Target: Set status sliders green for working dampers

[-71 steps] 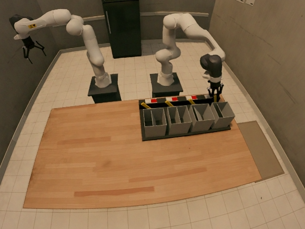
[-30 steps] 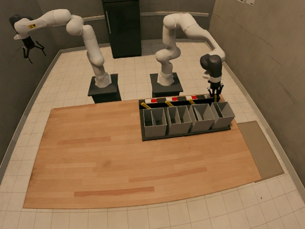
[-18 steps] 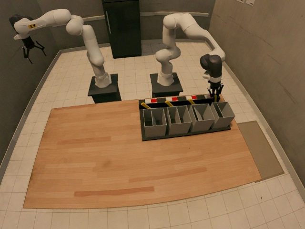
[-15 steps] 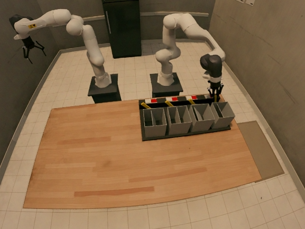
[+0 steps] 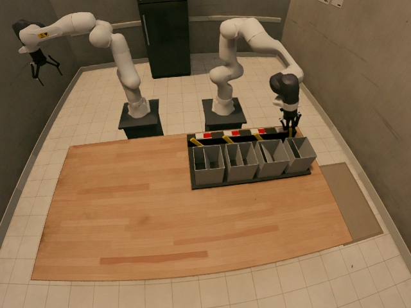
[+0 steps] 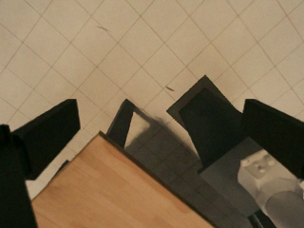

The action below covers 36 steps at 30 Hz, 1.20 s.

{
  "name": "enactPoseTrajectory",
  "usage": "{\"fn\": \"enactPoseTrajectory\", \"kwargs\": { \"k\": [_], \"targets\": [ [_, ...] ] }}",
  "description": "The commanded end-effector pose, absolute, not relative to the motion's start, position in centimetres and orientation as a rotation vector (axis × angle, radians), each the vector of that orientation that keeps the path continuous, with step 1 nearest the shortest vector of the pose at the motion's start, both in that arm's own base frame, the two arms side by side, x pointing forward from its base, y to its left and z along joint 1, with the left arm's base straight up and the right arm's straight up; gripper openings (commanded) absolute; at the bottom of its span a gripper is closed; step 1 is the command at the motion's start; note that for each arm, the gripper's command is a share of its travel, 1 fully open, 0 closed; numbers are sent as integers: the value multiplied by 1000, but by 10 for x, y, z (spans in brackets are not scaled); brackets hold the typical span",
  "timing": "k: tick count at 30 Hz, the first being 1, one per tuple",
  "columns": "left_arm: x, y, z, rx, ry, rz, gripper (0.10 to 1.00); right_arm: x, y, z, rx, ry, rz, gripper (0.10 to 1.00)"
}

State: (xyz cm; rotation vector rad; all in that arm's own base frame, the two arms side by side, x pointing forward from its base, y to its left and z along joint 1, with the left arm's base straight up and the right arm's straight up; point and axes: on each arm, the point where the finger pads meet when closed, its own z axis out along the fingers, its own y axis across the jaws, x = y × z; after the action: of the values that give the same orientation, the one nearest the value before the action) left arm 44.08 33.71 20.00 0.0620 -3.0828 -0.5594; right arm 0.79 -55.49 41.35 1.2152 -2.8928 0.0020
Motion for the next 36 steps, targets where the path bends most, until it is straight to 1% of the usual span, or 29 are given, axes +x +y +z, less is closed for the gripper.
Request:
{"fn": "enactPoseTrajectory", "kwargs": {
  "k": [1,21,36],
  "targets": [
    [440,338,199,65,-3082,-563,196,8,-554,413,1224,-2893,0,1000],
    [440,334,197,65,-3070,-623,196,8,-554,413,1224,-2893,0,1000],
    [441,324,192,64,-3028,-794,196,8,-554,413,1224,-2893,0,1000]
  ]
}}
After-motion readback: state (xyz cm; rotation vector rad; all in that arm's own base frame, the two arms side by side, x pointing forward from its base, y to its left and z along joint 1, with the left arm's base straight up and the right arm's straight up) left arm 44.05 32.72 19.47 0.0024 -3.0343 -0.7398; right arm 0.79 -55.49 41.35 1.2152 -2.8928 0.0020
